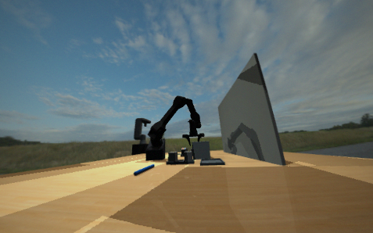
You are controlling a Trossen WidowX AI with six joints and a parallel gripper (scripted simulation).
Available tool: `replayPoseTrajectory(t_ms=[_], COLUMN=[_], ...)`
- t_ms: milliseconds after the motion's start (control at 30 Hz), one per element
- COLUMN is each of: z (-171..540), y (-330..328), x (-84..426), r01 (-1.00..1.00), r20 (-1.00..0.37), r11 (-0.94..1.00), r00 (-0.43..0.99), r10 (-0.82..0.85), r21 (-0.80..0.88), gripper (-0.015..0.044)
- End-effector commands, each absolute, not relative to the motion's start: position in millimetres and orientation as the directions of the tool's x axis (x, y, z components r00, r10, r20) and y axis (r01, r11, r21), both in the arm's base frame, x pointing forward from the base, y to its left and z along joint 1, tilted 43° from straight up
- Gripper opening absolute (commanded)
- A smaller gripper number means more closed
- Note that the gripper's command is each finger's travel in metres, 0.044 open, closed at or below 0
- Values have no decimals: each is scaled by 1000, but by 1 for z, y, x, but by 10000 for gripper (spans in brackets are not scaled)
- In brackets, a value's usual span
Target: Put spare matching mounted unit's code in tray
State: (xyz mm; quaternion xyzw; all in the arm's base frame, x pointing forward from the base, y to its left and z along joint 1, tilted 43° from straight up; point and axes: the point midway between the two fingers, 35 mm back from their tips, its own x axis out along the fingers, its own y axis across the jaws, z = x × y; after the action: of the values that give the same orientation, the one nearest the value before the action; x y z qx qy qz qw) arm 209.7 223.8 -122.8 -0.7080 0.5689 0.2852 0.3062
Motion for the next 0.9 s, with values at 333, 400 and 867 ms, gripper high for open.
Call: replayPoseTrajectory(t_ms=[333,400,867], z=[-141,-144,-160], y=[206,204,189], x=[215,215,219], r01=[-980,-980,-980], r20=[-748,-747,-746], r11=[-170,-170,-170], r00=[191,192,192], r10=[-636,-636,-637], r21=[-106,-106,-107], gripper=[300,300,300])
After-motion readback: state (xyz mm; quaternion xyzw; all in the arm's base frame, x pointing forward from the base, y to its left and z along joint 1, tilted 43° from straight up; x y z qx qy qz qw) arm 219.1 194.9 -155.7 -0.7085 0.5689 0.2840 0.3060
